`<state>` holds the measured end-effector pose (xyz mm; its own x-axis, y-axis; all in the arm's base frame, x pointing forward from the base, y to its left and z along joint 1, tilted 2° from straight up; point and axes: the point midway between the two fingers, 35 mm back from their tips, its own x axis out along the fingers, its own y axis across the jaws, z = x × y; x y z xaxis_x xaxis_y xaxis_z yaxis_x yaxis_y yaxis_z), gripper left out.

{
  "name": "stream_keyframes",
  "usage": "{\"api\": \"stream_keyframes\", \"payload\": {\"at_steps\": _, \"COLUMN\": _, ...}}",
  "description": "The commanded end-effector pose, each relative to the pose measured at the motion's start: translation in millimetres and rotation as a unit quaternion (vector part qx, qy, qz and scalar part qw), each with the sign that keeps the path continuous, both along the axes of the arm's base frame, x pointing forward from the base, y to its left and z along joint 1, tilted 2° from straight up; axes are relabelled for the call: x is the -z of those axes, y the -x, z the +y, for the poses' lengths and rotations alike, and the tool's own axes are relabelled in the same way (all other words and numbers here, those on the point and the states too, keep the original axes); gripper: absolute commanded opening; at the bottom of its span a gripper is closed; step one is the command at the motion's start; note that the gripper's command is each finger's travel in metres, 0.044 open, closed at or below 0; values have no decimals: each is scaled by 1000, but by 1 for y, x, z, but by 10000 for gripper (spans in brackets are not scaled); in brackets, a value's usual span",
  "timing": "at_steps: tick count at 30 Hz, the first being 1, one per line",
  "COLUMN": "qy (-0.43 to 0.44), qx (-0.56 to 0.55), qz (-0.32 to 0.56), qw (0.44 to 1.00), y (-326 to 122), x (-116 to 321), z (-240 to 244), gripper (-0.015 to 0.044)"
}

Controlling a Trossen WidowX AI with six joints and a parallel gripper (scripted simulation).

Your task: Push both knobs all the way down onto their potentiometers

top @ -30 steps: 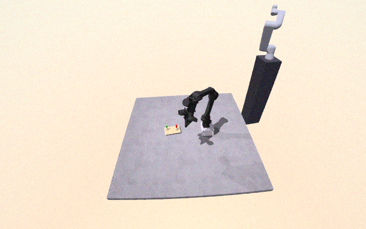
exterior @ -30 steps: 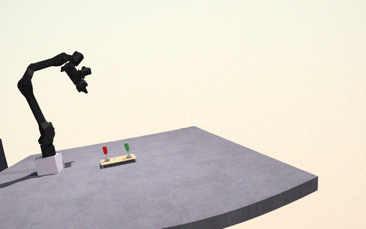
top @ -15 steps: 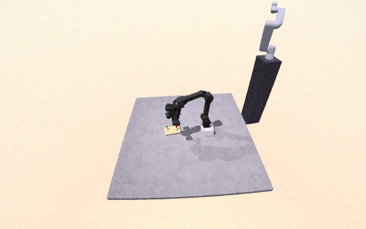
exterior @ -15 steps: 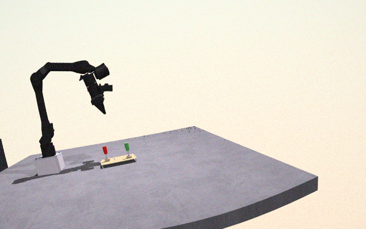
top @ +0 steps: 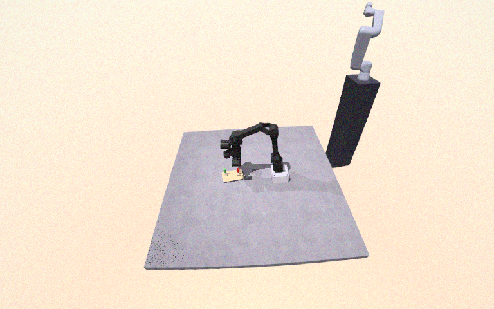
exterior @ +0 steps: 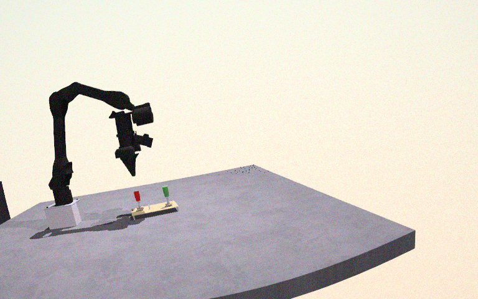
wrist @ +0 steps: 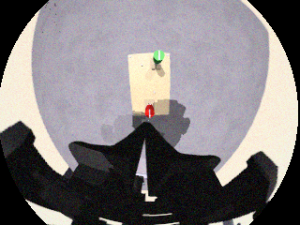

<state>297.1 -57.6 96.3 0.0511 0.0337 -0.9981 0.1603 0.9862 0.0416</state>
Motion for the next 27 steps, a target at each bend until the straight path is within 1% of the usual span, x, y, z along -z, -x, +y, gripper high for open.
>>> {"api": "stream_keyframes", "payload": {"at_steps": 1, "qy": 1, "qx": 0, "qz": 10, "qw": 1000, "y": 3, "x": 7, "z": -4, "gripper": 0}}
{"api": "stream_keyframes", "payload": {"at_steps": 4, "qy": 1, "qx": 0, "qz": 10, "qw": 1000, "y": 3, "x": 24, "z": -4, "gripper": 0}}
{"api": "stream_keyframes", "payload": {"at_steps": 14, "qy": 1, "qx": 0, "qz": 10, "qw": 1000, "y": 3, "x": 26, "z": -4, "gripper": 0}}
{"api": "stream_keyframes", "payload": {"at_steps": 27, "qy": 1, "qx": 0, "qz": 10, "qw": 1000, "y": 2, "x": 45, "z": -3, "gripper": 0}}
